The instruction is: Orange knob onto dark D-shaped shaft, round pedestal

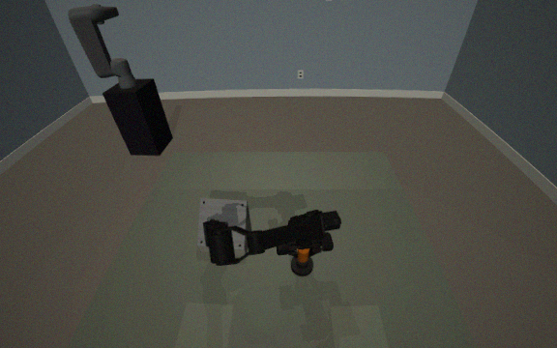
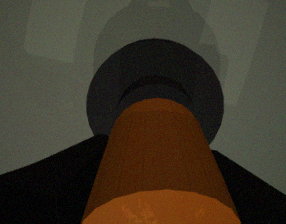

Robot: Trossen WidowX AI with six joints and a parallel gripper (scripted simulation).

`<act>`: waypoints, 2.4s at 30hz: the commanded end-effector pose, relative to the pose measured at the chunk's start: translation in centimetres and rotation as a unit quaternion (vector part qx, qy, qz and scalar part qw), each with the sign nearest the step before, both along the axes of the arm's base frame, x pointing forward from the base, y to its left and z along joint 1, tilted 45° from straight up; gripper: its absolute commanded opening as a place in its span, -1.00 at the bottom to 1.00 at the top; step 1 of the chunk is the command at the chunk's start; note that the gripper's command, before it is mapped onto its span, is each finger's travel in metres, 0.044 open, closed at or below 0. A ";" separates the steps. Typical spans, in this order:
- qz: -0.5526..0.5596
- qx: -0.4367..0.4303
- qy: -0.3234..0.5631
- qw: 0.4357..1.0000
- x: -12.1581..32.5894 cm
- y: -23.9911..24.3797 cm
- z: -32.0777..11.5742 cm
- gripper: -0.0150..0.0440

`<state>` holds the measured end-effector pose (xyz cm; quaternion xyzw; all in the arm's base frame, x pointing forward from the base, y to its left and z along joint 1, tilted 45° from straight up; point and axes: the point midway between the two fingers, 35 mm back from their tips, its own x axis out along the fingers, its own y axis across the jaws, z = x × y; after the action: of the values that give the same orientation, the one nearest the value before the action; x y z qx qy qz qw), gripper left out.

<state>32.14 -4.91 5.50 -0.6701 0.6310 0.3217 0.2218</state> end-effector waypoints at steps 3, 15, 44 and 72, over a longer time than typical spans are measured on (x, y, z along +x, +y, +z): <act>0.004 0.000 0.002 1.000 0.0 0.3 0.4 -0.49; 0.076 0.000 0.072 0.995 0.0 0.1 0.1 -0.49; 0.076 0.000 0.072 0.995 -0.3 0.2 0.3 -0.49; 0.149 0.000 0.145 0.978 0.6 0.1 0.4 -0.49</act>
<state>32.48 -4.78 5.70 -0.7011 0.5512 0.4456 0.0777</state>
